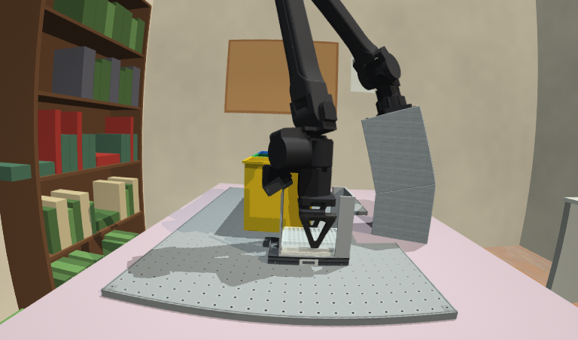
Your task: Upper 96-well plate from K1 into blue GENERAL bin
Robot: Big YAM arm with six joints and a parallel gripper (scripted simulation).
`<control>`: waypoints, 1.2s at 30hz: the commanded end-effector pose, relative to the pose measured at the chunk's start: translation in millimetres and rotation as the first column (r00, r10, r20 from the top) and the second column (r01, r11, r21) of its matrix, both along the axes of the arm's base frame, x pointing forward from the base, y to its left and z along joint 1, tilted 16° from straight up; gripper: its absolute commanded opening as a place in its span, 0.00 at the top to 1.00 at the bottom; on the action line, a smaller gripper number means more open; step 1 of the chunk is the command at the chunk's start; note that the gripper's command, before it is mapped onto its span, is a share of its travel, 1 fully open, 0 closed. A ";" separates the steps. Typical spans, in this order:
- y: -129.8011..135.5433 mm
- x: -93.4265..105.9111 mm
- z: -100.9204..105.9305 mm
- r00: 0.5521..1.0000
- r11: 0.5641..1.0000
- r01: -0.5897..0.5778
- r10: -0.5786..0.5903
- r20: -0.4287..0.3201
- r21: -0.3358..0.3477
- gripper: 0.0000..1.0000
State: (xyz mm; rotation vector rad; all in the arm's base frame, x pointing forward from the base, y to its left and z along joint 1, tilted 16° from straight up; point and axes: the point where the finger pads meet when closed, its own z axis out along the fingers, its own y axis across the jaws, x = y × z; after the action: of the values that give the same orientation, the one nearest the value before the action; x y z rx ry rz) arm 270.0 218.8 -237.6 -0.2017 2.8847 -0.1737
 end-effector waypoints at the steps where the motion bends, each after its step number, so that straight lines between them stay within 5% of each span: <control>1: 1.2 0.5 0.2 1.000 1.000 -0.003 0.003 0.003 0.004 1.00; 29: 1.2 0.5 0.2 1.000 1.000 -0.003 0.003 0.003 0.004 1.00; 36: 5.4 -5.0 13.4 1.000 1.000 -0.006 0.006 0.003 0.006 1.00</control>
State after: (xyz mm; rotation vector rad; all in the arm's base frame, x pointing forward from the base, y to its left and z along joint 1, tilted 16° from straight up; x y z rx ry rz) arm 269.2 219.0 -236.4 -0.2027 2.8849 -0.1746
